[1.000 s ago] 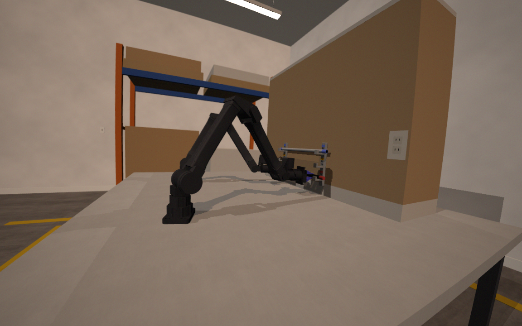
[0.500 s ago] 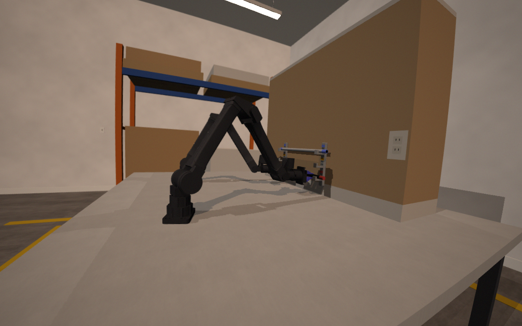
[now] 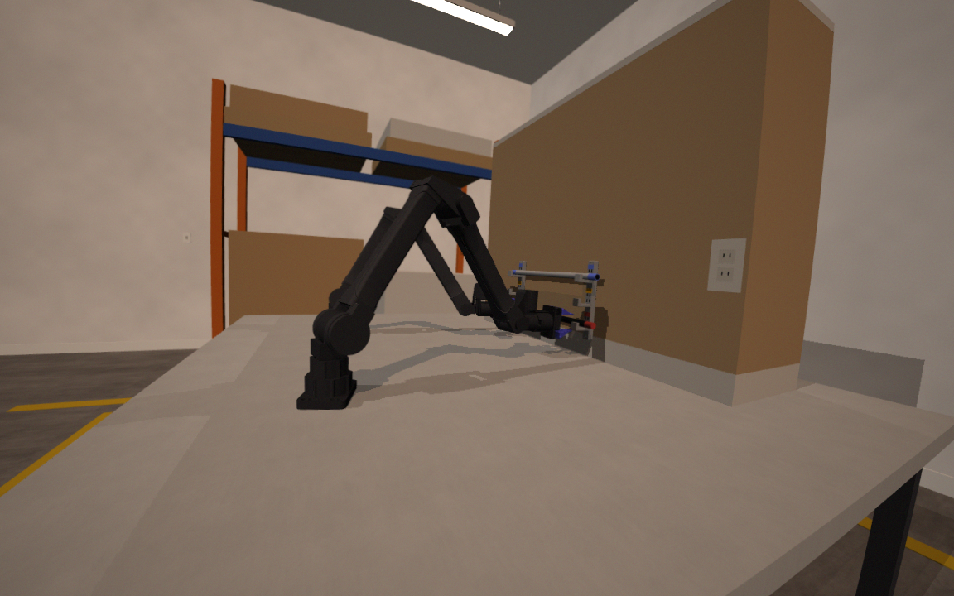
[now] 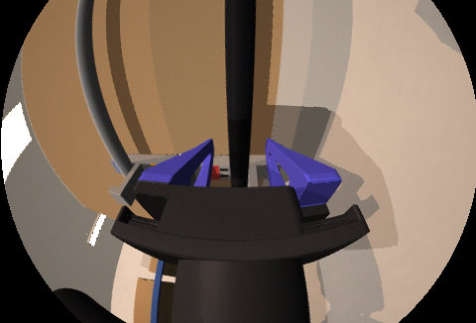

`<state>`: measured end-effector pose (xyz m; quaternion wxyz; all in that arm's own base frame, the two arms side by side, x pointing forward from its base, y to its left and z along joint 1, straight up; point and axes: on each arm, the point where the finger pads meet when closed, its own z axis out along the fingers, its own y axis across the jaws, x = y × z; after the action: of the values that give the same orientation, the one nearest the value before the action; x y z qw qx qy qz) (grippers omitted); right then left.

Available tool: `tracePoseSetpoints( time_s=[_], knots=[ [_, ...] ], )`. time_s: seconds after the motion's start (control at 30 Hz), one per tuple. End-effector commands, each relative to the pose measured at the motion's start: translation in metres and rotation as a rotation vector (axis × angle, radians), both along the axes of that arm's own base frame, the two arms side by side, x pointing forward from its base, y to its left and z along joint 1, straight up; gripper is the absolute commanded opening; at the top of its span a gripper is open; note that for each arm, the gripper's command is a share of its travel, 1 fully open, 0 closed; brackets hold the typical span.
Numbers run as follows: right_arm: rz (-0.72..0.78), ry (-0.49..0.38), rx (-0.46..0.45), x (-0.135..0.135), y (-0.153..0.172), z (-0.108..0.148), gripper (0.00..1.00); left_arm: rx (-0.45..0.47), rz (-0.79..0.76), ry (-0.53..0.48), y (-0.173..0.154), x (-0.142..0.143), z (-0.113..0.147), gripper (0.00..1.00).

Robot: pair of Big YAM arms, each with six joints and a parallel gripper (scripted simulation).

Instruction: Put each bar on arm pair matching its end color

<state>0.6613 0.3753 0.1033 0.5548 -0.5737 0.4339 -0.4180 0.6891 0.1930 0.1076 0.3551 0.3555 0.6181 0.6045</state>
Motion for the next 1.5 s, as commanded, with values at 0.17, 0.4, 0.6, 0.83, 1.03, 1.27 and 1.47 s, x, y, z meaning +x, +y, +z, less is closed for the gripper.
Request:
tracePoseSetpoints(
  time_s=[0.17,0.4,0.6,0.83,1.03,1.27,1.47],
  knots=[
    [-0.013,-0.093,0.063,0.021,0.003,0.042,0.54,0.013,0.008,-0.079,0.010,0.012,0.027,0.53],
    [-0.013,-0.101,0.065,0.021,0.002,0.043,0.54,0.016,0.007,-0.082,0.010,0.012,0.028,0.53],
    [-0.013,-0.106,0.065,0.021,0.002,0.044,0.54,0.021,0.007,-0.082,0.010,0.012,0.028,0.53],
    [-0.013,-0.112,0.064,0.021,0.002,0.044,0.54,0.025,0.007,-0.082,0.010,0.012,0.027,0.53],
    [-0.013,-0.114,0.063,0.018,0.002,0.044,0.54,0.028,0.007,-0.081,0.009,0.009,0.027,0.53],
    [-0.013,-0.117,0.060,0.010,-0.001,0.044,0.54,0.032,0.007,-0.079,0.004,0.002,0.027,0.53],
    [-0.013,-0.119,0.057,0.002,-0.003,0.045,0.54,0.035,0.007,-0.077,0.000,-0.005,0.027,0.53]
  ],
)
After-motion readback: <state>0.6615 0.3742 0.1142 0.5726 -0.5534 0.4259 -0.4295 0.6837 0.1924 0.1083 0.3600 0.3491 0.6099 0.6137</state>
